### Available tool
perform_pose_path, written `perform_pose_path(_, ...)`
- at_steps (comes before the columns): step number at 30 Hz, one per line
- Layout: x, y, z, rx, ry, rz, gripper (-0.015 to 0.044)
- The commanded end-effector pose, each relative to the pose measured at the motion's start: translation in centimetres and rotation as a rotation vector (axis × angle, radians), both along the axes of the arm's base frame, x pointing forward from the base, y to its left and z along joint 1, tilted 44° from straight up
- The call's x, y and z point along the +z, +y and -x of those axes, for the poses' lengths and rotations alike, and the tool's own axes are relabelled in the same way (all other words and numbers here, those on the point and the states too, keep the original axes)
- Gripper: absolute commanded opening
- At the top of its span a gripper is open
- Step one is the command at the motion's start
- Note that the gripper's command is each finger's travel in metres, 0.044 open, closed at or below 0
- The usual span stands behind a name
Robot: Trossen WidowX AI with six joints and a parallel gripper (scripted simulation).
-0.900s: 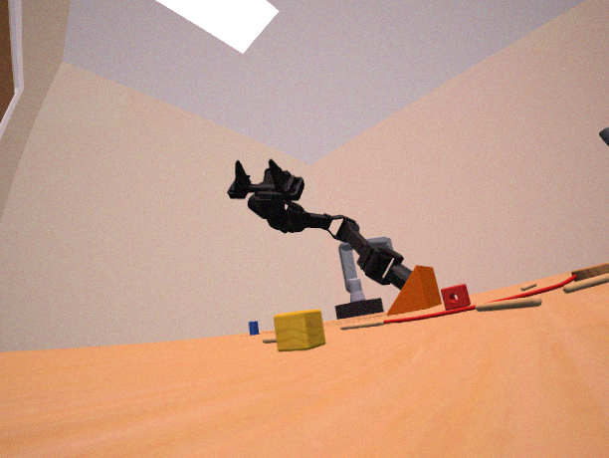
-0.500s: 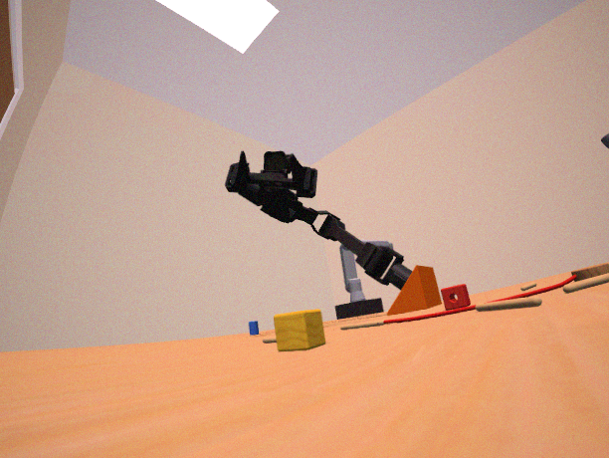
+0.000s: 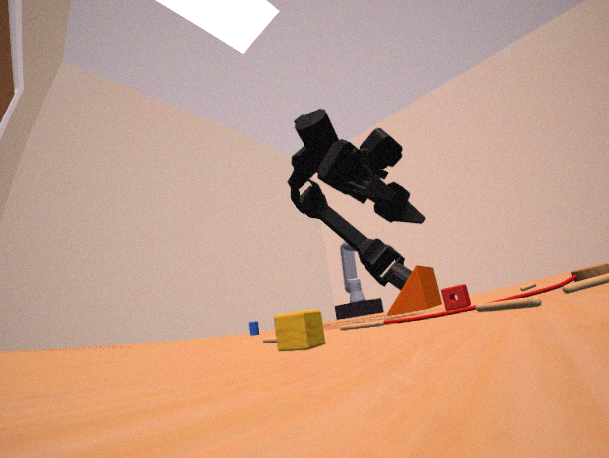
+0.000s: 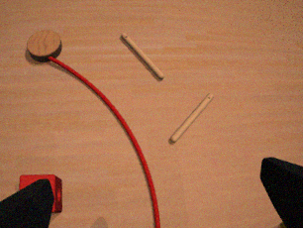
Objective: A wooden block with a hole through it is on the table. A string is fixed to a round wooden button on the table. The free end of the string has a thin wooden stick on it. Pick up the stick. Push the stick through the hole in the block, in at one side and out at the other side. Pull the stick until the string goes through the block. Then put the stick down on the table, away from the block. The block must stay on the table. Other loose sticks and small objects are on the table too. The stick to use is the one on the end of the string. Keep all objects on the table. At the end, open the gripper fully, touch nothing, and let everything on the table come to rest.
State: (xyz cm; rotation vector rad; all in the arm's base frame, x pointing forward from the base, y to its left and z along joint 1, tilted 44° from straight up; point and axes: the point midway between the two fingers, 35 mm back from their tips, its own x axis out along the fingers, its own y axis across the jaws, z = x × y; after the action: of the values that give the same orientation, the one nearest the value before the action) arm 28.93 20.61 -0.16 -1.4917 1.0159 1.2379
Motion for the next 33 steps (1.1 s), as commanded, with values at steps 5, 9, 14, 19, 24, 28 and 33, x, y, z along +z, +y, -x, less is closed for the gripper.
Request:
perform_pose_path(5,-6.7,-2.6,5.3,0.304,0.166,0.624,0.044)
perform_pose_path(9,-7.4,-3.1,6.1,0.38,0.186,0.747,0.044)
perform_pose_path(14,-7.4,-3.1,6.1,0.38,0.186,0.747,0.044)
perform_pose_path(19,-7.4,-3.1,6.1,0.38,0.186,0.747,0.044)
perform_pose_path(24,-7.4,-3.1,6.1,0.374,0.185,0.74,0.0387)
perform_pose_path(28,-7.4,-3.1,6.1,0.374,0.185,0.74,0.0282)
perform_pose_path(33,-7.4,-3.1,6.1,0.374,0.185,0.74,0.0242)
